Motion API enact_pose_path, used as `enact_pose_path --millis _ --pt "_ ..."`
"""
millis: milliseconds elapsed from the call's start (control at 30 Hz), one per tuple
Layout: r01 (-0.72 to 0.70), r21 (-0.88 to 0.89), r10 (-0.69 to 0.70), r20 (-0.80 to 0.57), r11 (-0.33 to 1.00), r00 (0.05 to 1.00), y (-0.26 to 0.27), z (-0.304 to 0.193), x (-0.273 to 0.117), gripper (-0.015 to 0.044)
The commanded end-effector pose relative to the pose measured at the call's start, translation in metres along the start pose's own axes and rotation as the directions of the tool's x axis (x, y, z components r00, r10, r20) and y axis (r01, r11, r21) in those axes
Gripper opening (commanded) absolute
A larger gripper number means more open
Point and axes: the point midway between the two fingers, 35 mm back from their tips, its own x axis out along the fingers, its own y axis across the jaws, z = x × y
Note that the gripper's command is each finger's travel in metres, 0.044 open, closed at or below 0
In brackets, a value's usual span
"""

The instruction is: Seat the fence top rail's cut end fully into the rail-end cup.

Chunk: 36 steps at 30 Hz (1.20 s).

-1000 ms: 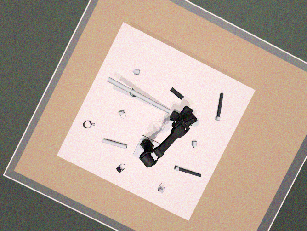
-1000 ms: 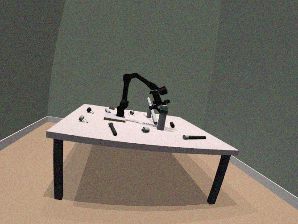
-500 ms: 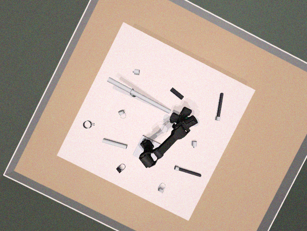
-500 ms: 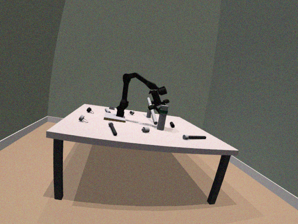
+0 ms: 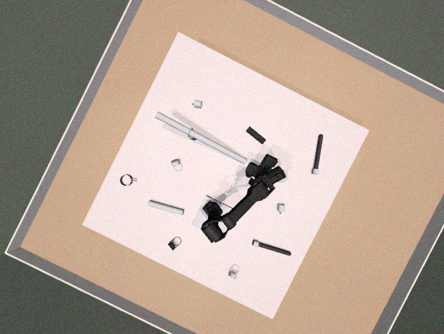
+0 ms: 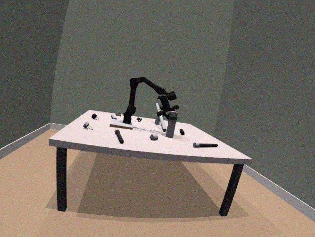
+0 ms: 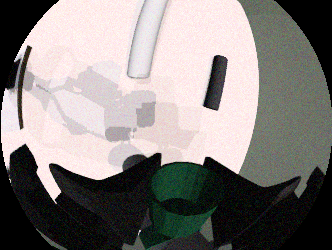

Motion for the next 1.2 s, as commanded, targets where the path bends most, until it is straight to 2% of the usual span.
enact_pose_path --millis 0,300,633,867,1167 --pt "0.000 0.013 0.000 -0.005 1.000 1.000 -0.001 0.001 0.001 0.0000" --pt "0.000 0.001 0.000 -0.001 1.000 1.000 0.000 0.000 0.000 0.0000" --pt "0.000 0.001 0.000 -0.001 1.000 1.000 -0.001 0.001 0.000 0.0263" --pt "0.000 -0.003 0.001 0.005 1.000 1.000 -0.012 0.021 -0.017 0.0440" --pt "0.001 -0.007 0.000 0.011 1.000 1.000 -0.020 0.040 -0.035 0.0440"
